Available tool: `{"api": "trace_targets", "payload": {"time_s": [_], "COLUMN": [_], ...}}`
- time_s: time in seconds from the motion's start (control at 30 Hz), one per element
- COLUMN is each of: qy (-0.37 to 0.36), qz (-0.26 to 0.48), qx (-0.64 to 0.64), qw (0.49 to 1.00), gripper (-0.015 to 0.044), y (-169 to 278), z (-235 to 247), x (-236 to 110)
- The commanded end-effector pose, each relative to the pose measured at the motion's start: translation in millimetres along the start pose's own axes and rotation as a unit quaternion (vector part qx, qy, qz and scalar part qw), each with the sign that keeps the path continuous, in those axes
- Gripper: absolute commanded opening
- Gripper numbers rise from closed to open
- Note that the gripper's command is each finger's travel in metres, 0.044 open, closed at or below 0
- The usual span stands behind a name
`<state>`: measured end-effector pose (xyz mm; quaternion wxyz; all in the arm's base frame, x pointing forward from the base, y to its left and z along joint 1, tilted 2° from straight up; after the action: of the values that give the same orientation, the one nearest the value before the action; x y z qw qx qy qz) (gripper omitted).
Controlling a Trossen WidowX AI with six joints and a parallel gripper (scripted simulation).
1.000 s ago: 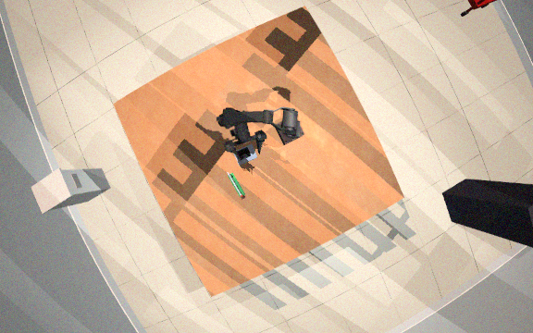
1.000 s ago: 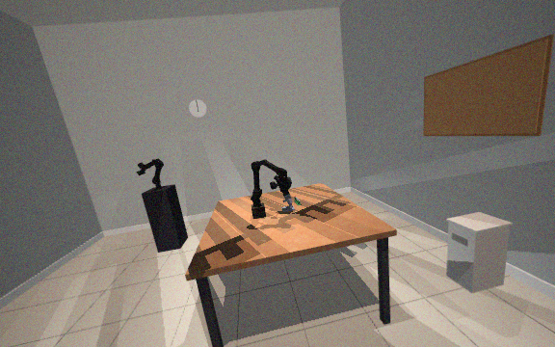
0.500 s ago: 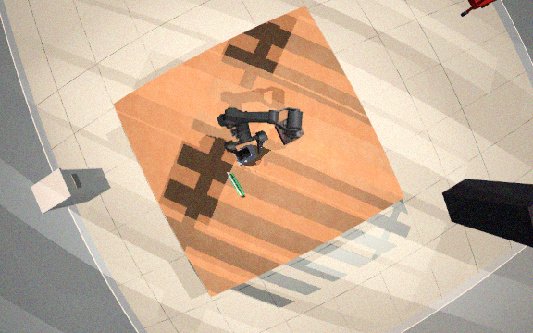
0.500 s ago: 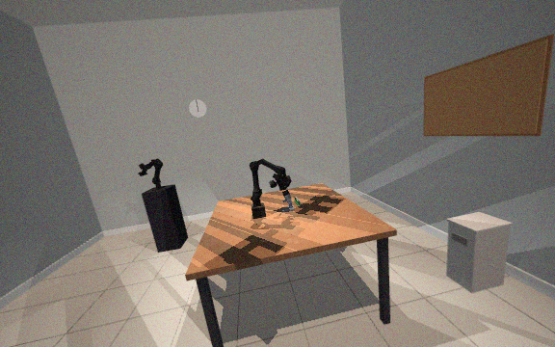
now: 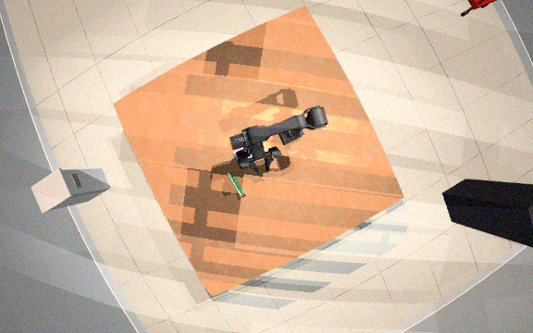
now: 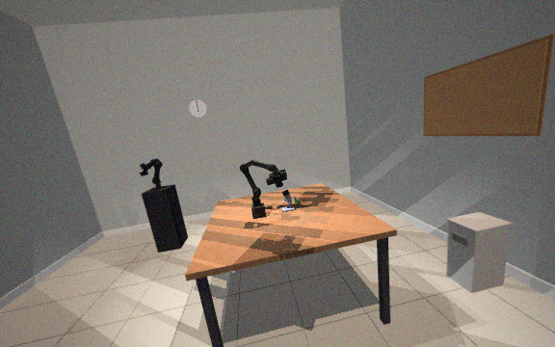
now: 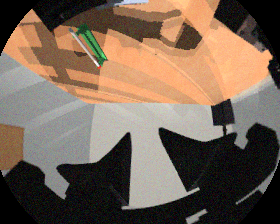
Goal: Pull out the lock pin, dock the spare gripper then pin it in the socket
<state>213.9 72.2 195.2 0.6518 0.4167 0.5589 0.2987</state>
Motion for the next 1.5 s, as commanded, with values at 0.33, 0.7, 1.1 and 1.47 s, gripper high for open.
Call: {"api": "trace_targets", "payload": {"time_s": [0.33,0.7,1.1,1.47], "qy": [0.196,0.458,0.593,0.593], "qz": [-0.180,-0.143,-0.011,-0.011], "qx": [-0.554,-0.822,-0.803,-0.803], "qw": [0.789,0.307,-0.059,-0.059], "gripper": [0.0180,0.0180,0.0180,0.0180], "y": [-3,-7,-7,-7], "z": [70,128,157,157], "x": [36,85,124,124]}}
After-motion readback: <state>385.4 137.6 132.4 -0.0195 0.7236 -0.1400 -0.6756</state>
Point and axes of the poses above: the point midway between the two fingers, 35 mm back from their tips, its own x axis out along the fingers, its own z axis across the jaws, y = z × x, the point moved 3 cm from there along -x, back along the fingers, and after that the axes turned 12 degrees about x, right-handed, at the moved point
